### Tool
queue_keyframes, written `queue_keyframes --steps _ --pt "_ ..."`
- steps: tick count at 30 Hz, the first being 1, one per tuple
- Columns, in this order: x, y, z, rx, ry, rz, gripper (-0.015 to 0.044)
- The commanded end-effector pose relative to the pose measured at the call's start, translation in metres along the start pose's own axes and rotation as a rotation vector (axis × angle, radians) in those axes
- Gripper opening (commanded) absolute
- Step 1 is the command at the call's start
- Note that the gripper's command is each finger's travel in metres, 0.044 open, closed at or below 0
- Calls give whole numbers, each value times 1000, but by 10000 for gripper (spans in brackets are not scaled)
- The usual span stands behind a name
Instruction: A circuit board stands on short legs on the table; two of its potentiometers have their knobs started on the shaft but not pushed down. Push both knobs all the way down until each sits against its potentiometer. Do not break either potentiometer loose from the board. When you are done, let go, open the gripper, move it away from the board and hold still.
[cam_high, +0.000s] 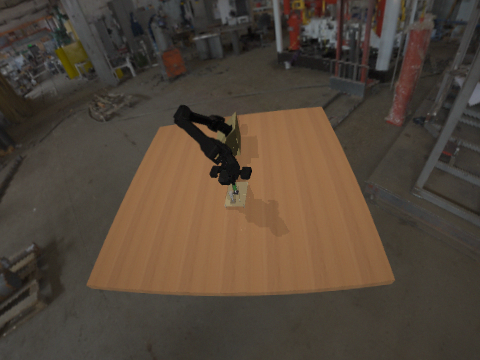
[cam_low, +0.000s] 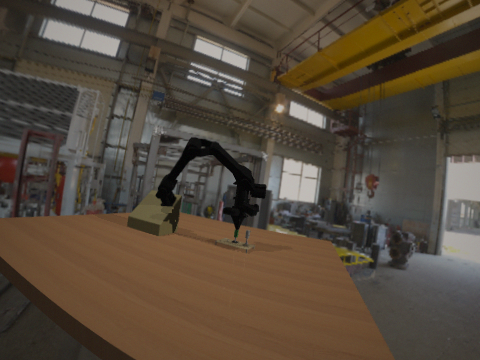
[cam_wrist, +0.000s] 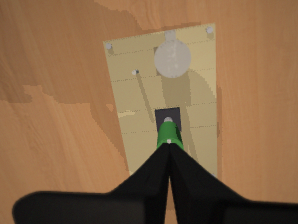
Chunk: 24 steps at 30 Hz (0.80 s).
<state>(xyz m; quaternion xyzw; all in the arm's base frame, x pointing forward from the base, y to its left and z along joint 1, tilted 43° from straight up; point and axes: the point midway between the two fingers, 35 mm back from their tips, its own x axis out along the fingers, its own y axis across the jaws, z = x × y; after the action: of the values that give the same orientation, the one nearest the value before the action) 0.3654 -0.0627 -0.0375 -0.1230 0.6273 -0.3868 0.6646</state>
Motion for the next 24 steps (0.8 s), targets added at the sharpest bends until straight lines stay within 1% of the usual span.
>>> queue_keyframes --steps 1,24 --pt "5 -1 -1 -6 2 -7 0" --pt "11 -1 -1 -6 1 -7 0"
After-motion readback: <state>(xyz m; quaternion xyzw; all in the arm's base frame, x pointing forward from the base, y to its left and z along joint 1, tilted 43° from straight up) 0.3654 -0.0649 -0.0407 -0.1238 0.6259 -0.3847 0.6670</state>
